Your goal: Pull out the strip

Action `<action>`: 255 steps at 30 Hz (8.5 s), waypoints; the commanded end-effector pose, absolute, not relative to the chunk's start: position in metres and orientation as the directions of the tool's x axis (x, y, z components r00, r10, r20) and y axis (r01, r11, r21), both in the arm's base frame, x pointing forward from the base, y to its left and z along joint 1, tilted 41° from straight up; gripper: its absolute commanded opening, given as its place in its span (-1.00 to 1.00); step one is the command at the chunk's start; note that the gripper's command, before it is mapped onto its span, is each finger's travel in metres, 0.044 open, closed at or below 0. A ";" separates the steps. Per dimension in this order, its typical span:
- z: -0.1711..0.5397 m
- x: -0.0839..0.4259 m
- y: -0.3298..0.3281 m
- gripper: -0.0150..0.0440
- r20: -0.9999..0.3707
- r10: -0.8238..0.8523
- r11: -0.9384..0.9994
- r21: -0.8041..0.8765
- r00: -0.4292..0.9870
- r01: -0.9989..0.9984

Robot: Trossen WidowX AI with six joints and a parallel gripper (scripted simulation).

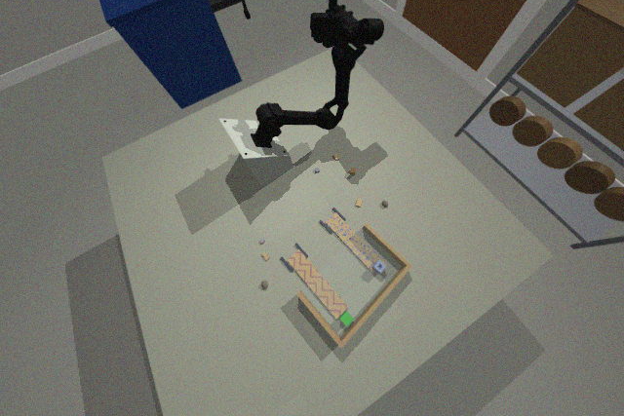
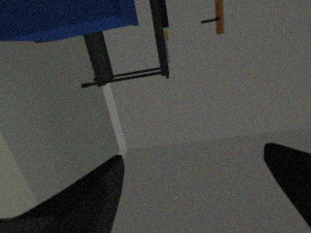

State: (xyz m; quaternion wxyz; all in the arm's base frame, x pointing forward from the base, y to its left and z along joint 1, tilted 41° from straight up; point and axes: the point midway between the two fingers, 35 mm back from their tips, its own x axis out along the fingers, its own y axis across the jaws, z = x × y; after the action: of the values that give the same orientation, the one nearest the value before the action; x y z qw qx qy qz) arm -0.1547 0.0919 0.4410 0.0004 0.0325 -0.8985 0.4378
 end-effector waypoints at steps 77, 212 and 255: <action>0.050 0.320 0.003 0.86 -0.442 0.491 0.731 0.678 0.751 -0.078; -0.033 0.346 0.188 -0.49 -0.758 0.646 0.716 0.642 -0.089 -0.273; -0.038 0.325 0.184 -0.49 -0.758 0.646 0.716 0.643 -0.090 -0.272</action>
State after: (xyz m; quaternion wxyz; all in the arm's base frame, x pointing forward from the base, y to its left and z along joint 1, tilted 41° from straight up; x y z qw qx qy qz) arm 0.3370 0.1862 -0.0336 -0.6648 -0.1434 -0.6438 -0.3507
